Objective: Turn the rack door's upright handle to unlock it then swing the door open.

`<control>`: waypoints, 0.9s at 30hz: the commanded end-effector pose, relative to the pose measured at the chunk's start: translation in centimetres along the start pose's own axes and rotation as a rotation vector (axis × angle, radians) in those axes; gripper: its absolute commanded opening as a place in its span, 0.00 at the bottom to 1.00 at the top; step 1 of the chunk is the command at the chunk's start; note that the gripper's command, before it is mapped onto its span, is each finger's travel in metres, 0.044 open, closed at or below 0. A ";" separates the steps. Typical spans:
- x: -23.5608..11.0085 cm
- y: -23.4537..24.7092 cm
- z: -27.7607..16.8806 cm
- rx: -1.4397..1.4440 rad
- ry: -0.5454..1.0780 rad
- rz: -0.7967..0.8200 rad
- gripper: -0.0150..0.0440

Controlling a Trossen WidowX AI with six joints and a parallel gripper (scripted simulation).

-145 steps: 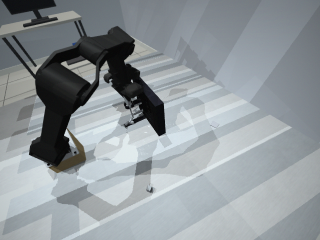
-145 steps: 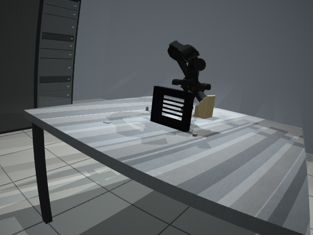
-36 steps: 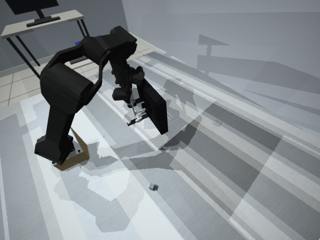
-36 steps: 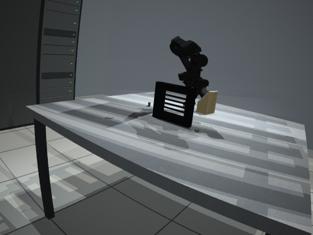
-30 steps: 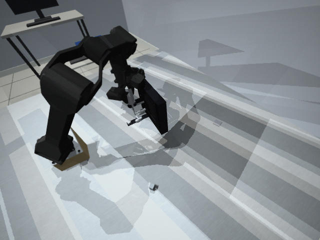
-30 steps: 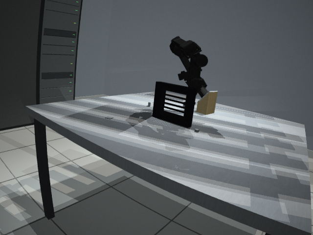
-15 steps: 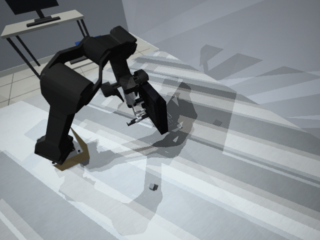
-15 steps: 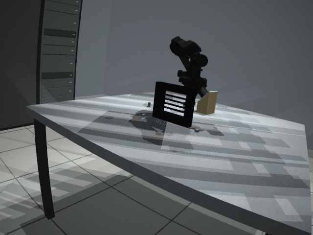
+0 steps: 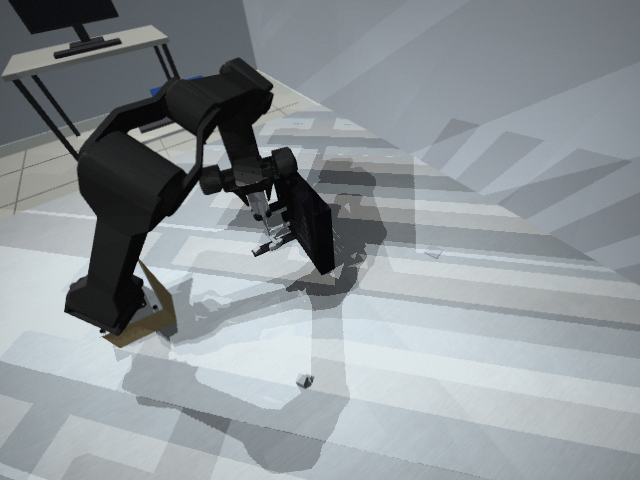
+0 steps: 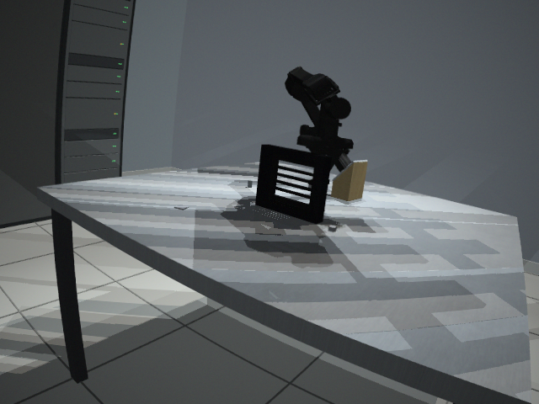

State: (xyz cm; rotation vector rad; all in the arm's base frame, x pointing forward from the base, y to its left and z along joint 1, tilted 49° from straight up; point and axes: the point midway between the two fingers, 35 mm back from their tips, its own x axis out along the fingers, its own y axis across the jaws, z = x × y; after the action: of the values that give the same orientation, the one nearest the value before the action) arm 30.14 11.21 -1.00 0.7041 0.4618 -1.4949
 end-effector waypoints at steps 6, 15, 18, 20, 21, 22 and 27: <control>0.1 0.0 0.1 0.006 -0.005 0.002 0.34; 0.1 0.0 0.1 0.002 -0.005 0.002 0.28; 0.1 -0.2 0.2 -0.048 -0.005 0.002 0.28; 0.1 -0.4 0.3 -0.093 -0.005 0.001 0.28; 0.1 -0.4 0.3 -0.115 -0.005 0.001 0.28; 0.1 -0.5 0.4 -0.138 -0.005 0.001 0.28; 0.1 -0.9 0.6 -0.251 -0.005 0.001 0.28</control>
State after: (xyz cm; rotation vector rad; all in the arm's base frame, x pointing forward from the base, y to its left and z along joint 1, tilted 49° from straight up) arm 29.75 11.10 -0.88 0.5803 0.5761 -1.4364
